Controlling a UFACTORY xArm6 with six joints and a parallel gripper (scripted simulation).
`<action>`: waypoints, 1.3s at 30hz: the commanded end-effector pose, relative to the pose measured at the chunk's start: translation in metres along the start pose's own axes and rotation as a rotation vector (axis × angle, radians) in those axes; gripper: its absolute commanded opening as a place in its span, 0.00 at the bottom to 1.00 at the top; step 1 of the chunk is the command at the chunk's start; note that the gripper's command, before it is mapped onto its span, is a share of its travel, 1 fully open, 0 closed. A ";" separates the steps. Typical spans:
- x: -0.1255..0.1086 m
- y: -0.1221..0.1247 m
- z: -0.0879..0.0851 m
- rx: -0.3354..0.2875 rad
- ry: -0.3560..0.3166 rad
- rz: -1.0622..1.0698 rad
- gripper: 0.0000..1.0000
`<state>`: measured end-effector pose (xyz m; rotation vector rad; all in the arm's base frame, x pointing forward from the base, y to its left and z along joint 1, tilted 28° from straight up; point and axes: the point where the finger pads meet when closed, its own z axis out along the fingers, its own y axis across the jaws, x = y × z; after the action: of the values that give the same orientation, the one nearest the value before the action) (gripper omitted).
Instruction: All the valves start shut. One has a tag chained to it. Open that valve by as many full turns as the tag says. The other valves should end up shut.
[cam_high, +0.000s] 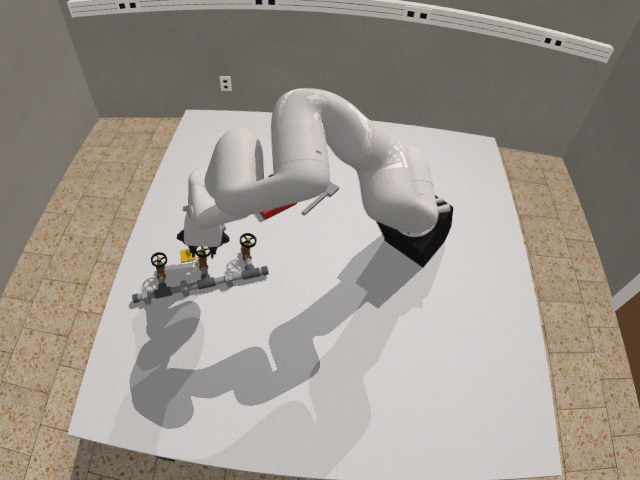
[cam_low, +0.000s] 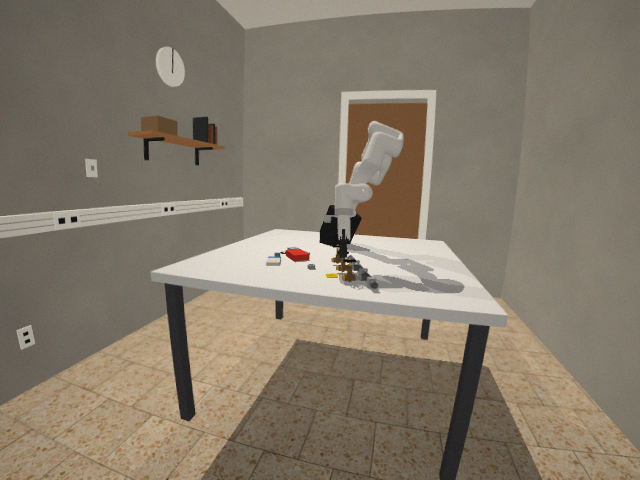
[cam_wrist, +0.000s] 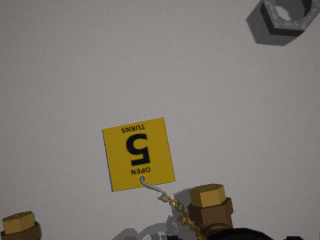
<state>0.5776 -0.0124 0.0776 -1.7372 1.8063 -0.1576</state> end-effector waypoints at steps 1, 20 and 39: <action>0.000 -0.002 -0.001 0.006 0.000 -0.099 0.00; 0.000 -0.002 -0.001 0.003 0.003 -0.922 0.00; 0.000 -0.002 -0.001 -0.030 0.002 -1.761 0.00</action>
<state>0.5776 -0.0124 0.0775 -2.7659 -0.0424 -0.6831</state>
